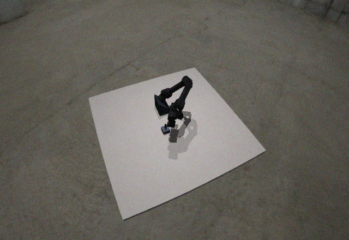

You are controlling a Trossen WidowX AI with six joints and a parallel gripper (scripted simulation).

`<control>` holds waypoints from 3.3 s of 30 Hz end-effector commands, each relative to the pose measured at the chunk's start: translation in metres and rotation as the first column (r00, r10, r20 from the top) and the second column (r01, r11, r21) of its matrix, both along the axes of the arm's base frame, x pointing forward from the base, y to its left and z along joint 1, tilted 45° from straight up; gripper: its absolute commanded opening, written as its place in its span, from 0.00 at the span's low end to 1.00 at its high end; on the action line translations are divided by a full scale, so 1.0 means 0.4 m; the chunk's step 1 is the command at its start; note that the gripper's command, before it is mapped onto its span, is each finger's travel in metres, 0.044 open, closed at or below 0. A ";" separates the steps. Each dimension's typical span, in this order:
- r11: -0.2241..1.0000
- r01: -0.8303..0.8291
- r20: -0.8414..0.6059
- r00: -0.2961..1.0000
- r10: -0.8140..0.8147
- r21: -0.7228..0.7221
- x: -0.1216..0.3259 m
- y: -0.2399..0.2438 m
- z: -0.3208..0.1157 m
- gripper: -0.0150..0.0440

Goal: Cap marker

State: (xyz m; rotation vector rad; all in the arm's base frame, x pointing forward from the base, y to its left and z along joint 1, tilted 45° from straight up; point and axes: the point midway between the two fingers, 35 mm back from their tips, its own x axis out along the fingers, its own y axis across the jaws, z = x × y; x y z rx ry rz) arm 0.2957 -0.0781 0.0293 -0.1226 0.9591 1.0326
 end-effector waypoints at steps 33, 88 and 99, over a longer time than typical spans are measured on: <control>1.000 -0.010 -0.002 1.000 0.010 0.011 -0.079 -0.105 -0.070 0.25; 1.000 -0.015 0.000 1.000 0.015 0.008 -0.063 -0.027 -0.150 0.48; 1.000 -0.015 0.000 1.000 0.015 0.008 -0.063 -0.027 -0.150 0.97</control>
